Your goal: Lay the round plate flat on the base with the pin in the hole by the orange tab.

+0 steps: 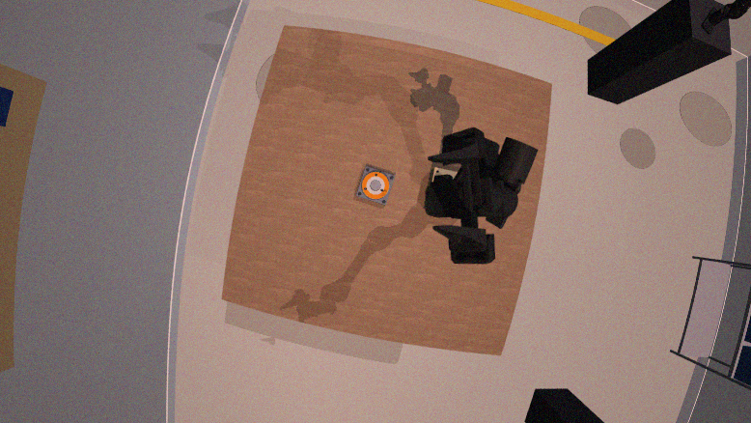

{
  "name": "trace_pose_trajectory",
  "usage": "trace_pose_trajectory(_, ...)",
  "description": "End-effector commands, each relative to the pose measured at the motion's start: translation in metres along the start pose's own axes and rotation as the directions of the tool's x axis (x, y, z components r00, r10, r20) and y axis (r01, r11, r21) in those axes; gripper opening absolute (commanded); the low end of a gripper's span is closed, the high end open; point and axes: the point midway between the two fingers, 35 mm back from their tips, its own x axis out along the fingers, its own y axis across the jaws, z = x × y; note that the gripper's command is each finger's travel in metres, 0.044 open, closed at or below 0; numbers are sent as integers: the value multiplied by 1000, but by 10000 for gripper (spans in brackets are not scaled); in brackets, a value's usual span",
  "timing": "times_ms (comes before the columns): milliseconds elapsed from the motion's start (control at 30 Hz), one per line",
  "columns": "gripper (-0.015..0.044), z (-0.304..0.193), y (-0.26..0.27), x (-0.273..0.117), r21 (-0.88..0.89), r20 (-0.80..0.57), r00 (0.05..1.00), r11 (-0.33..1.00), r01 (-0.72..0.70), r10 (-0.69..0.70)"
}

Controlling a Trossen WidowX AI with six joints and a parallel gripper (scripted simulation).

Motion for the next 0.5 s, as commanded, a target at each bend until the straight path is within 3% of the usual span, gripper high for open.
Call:
trace_pose_trajectory(0, 374, 1, -2, 0, -14, -6, 1000, 1000, 2, -2)
trace_pose_trajectory(33, 347, 4, -8, 0, -66, -17, 1000, 998, 13, -14)
trace_pose_trajectory(133, 269, 54, -56, 2, -437, 44, 991, 890, 131, -124)
trace_pose_trajectory(300, 137, 95, -77, 3, -647, 126, 978, 733, 210, -169)
trace_pose_trajectory(367, 85, 139, -86, 3, -800, 218, 958, 528, 284, -185)
trace_pose_trajectory(467, 6, 186, -98, -2, -868, 321, 922, 322, 377, -215)
